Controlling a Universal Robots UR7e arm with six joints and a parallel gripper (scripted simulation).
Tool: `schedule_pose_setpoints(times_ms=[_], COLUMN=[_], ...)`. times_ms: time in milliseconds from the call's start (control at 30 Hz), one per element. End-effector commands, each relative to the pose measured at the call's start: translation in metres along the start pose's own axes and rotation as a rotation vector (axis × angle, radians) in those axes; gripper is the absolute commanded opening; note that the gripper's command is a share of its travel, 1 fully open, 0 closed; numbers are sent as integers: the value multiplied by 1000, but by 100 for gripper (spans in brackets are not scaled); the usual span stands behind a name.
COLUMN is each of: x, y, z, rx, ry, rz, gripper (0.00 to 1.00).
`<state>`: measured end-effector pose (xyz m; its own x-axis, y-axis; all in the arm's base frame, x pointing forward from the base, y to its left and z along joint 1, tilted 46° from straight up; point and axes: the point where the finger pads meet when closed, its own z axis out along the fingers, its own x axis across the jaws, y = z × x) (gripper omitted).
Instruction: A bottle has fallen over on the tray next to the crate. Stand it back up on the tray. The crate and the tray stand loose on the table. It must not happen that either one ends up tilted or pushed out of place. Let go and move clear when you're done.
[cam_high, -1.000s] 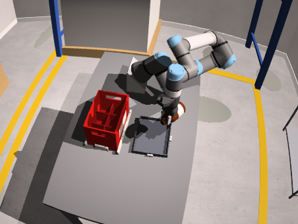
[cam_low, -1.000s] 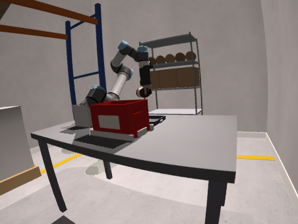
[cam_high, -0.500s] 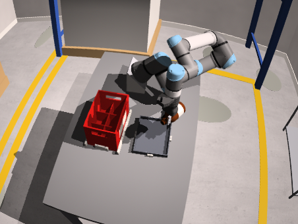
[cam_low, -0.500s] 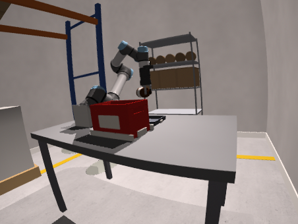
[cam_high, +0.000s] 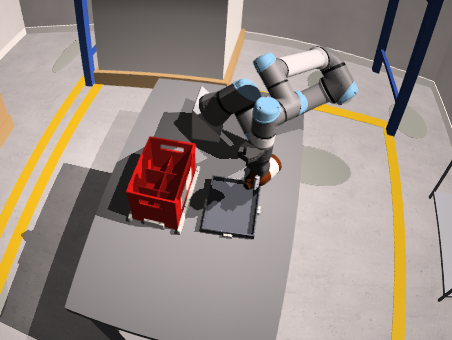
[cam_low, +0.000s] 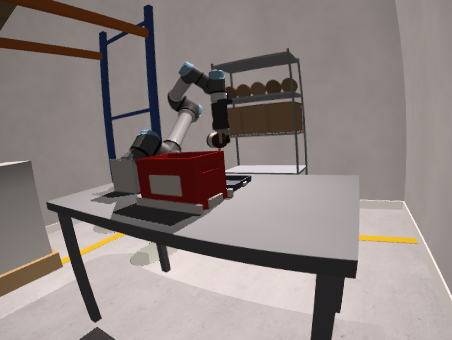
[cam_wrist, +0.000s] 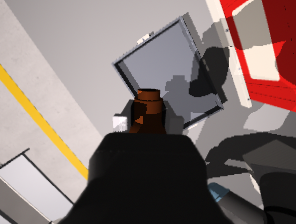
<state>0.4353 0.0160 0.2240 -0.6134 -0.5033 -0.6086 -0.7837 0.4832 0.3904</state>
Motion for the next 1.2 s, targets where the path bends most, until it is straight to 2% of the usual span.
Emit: schedule_pose_setpoints(times_ms=[0, 567, 1167], x=[-2, -2, -1], y=[0, 0, 0], z=[-1, -1, -1], rx=[3, 3, 3], ry=[2, 1, 1], rz=[11, 91, 97], gripper=[0, 0, 0])
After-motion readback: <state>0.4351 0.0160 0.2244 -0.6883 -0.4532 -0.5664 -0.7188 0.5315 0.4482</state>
